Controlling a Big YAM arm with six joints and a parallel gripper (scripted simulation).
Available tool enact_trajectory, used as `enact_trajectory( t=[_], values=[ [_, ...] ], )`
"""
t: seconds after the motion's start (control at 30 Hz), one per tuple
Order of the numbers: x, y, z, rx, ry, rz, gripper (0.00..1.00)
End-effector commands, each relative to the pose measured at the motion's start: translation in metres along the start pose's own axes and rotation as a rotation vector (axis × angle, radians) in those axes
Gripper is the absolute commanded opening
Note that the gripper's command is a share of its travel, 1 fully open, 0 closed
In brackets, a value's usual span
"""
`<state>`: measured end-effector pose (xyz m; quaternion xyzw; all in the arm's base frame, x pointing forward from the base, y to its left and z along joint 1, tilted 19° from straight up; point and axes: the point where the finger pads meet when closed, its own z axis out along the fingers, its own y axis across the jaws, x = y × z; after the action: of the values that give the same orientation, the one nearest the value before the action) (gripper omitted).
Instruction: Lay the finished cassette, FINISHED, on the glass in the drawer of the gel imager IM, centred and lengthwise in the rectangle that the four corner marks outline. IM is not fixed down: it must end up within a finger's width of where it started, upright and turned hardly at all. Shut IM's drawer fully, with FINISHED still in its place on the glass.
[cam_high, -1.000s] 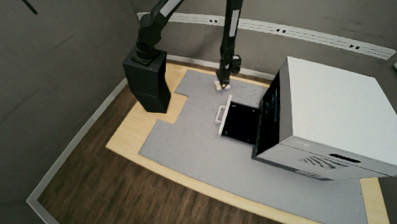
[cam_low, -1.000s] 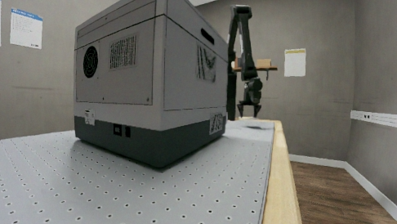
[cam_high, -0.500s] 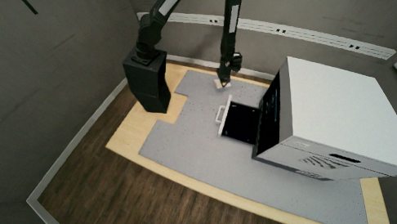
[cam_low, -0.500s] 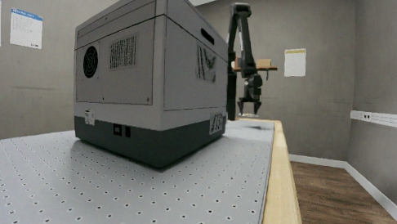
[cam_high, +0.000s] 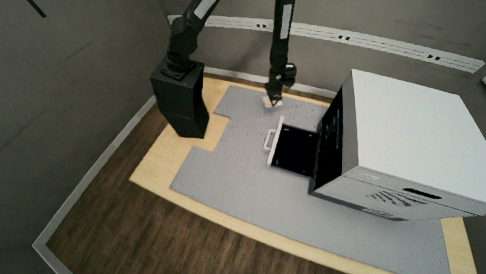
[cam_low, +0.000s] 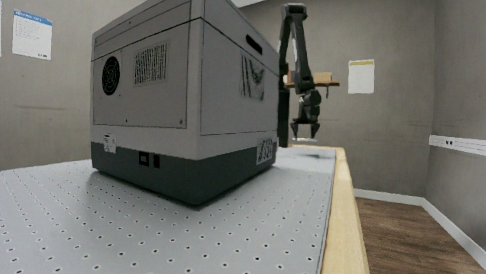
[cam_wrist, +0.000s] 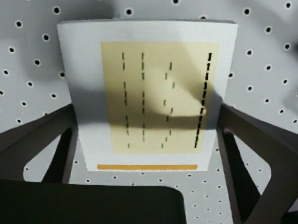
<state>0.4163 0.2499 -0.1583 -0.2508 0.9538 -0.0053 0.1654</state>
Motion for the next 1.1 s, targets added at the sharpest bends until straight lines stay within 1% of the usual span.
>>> enact_trajectory(
  t=[0.0,0.37,0.47,0.93,1.07],
  values=[
    [-0.004,0.006,-0.014,-0.002,-0.010,-0.004,0.78],
    [-0.004,0.006,-0.029,-0.002,-0.010,-0.004,0.78],
    [-0.004,0.003,-0.030,0.000,-0.009,0.000,0.78],
    [-0.003,0.005,-0.048,-0.001,-0.010,-0.002,0.78],
    [-0.003,0.006,-0.051,-0.002,-0.010,-0.005,0.78]
  ],
)
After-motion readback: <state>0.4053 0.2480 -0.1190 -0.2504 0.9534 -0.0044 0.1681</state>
